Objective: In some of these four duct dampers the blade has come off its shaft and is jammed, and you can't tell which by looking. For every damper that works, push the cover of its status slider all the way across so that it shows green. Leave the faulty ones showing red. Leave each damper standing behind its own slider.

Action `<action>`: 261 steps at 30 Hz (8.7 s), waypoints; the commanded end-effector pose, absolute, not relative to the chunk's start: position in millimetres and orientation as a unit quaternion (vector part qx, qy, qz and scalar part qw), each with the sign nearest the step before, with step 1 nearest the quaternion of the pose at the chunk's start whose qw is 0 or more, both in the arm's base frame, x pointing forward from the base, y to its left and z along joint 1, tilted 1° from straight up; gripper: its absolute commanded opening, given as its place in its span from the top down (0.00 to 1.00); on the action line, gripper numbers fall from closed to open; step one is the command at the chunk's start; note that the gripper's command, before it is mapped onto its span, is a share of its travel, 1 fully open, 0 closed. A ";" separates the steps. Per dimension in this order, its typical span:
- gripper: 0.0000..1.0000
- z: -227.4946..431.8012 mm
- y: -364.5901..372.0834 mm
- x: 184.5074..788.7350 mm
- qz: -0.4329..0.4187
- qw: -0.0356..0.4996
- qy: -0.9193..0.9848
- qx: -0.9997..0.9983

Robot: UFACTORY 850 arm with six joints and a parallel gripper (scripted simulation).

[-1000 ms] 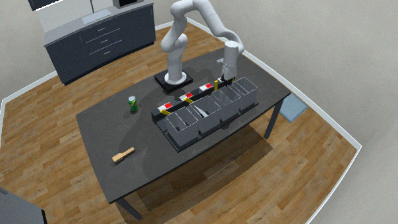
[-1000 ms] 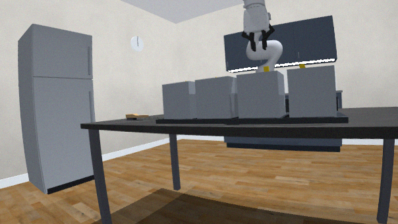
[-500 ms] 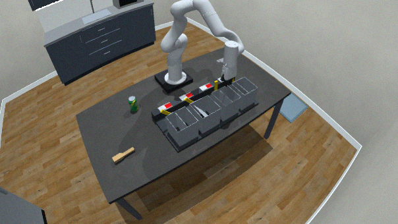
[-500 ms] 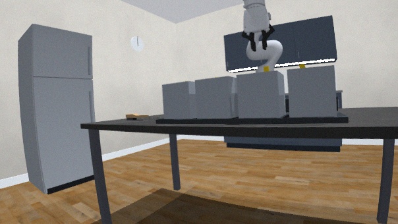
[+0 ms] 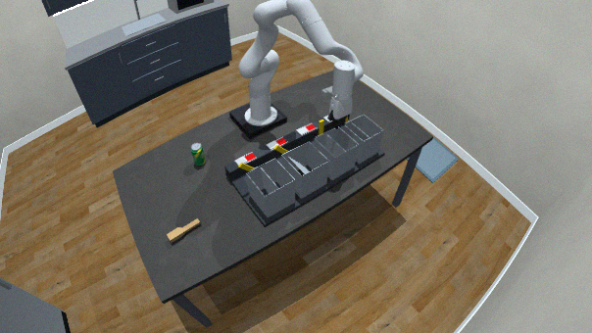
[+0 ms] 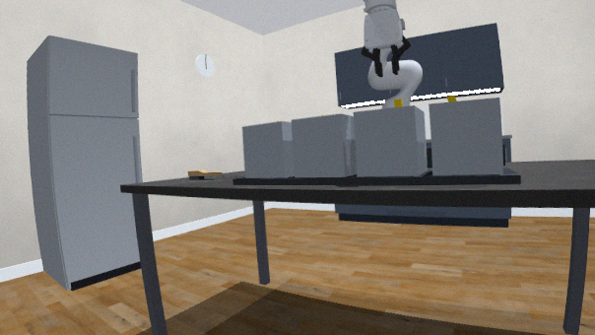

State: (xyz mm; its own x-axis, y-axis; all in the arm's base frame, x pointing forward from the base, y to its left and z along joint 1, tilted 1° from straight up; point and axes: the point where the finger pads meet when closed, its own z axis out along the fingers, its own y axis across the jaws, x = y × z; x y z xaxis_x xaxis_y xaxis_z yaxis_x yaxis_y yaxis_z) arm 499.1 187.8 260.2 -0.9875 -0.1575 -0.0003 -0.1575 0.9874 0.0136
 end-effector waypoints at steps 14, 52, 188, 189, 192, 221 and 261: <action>0.61 261.3 188.1 499.8 -0.007 -0.001 -0.997 0.079; 0.61 261.3 188.1 499.8 -0.007 -0.001 -0.997 0.079; 0.81 161.4 168.5 387.6 -0.023 0.001 -0.997 0.079; 0.81 161.4 168.5 387.6 -0.023 0.001 -0.997 0.079; 0.81 161.4 168.5 387.6 -0.023 0.001 -0.997 0.079; 0.81 161.3 167.5 387.7 -0.028 0.001 -0.996 0.079; 0.81 159.9 155.5 389.7 -0.088 0.006 -0.993 0.079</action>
